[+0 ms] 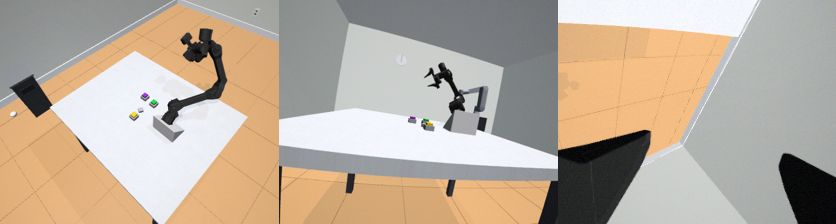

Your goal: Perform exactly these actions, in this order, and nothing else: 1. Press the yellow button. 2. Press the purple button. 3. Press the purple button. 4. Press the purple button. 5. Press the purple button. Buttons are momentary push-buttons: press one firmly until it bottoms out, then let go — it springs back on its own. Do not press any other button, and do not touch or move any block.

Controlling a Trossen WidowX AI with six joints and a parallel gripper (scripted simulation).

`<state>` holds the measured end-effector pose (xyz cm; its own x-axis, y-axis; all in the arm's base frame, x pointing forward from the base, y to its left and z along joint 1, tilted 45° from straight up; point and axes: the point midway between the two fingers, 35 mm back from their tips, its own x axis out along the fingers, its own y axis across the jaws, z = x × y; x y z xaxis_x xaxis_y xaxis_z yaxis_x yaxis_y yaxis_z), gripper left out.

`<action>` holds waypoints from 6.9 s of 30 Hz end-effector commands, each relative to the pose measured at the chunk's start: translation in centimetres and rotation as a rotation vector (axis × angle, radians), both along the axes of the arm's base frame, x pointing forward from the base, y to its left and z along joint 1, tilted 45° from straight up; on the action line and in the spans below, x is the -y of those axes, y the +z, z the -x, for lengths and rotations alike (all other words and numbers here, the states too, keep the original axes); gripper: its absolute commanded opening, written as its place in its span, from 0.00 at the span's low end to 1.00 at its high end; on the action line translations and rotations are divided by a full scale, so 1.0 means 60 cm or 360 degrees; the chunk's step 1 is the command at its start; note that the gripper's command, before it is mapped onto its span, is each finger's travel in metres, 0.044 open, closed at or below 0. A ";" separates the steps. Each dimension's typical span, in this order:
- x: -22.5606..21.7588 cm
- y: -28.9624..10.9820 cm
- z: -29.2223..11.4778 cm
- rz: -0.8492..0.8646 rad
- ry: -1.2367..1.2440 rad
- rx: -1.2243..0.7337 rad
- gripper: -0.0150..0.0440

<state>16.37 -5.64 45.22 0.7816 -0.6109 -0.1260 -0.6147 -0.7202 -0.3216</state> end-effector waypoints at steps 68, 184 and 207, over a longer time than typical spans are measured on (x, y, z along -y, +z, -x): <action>-0.294 -0.760 -0.094 -0.1747 -0.2098 0.1287 0.93; -0.023 -0.609 -0.208 -0.1736 -0.2091 0.1286 0.29; 0.023 -0.652 -0.208 -0.1736 -0.2086 0.1301 0.29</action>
<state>28.93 -6.51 6.48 0.0140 -0.7043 -0.7098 -0.0078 0.7098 -0.7044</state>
